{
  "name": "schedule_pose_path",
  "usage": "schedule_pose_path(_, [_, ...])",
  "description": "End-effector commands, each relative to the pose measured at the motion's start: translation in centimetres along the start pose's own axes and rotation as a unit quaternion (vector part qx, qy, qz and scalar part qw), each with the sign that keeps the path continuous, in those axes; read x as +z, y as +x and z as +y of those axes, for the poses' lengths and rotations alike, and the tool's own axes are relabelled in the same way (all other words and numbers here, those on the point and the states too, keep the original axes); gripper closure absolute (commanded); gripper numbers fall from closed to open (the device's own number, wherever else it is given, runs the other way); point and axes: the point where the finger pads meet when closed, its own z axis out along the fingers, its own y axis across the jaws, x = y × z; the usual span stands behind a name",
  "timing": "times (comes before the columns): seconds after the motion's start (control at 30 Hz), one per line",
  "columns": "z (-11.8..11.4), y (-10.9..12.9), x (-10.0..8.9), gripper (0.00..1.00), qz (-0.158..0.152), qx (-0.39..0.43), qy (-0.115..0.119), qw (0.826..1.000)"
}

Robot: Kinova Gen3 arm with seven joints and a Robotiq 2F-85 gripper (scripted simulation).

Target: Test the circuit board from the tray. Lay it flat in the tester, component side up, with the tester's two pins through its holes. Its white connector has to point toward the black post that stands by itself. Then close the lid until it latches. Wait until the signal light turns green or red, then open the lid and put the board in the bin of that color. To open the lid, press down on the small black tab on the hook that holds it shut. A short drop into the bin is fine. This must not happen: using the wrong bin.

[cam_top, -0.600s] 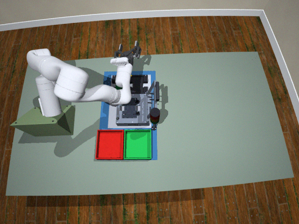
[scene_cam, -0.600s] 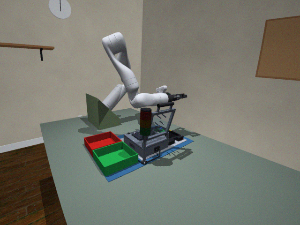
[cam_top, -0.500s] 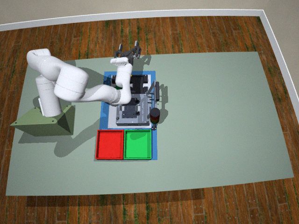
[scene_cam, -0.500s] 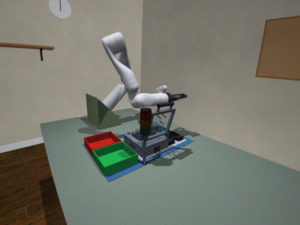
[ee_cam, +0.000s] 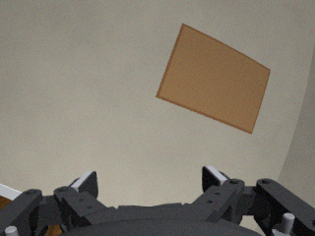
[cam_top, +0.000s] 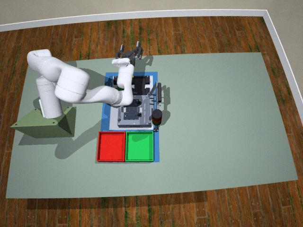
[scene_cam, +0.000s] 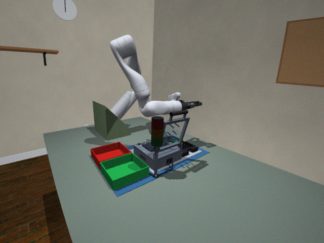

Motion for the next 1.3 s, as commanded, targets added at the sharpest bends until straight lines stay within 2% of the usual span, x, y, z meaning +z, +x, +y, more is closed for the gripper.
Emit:
schedule_pose_path(0.0, [0.0,0.1,0.0,0.00,0.000,-0.001,0.000,1.000])
schedule_pose_path(0.2, [-0.2,0.5,0.1,0.00,0.001,-0.017,0.009,1.000])
schedule_pose_path(0.33, [-0.6,1.4,0.4,0.00,0.004,-0.051,0.028,0.998])
schedule_pose_path(0.43, [-1.1,2.5,0.6,0.00,0.007,-0.092,0.050,0.994])
schedule_pose_path(0.5, [-1.1,2.5,0.6,0.00,0.007,-0.092,0.050,0.994])
schedule_pose_path(0.63, [-2.2,4.1,0.9,0.00,0.012,-0.168,0.092,0.981])
schedule_pose_path(0.73, [-3.3,5.4,1.0,0.00,0.018,-0.238,0.133,0.962])
schedule_pose_path(0.87, [-5.0,7.0,0.8,0.00,0.027,-0.344,0.197,0.918])
schedule_pose_path(1.0, [-6.7,8.0,0.0,0.00,0.038,-0.453,0.269,0.849])
schedule_pose_path(1.07, [-6.7,8.0,0.0,0.00,0.038,-0.453,0.269,0.849])
schedule_pose_path(1.17, [-7.8,8.3,-0.9,0.00,0.048,-0.530,0.326,0.781])
schedule_pose_path(1.27, [-8.4,8.4,-2.1,0.00,0.060,-0.597,0.384,0.702])
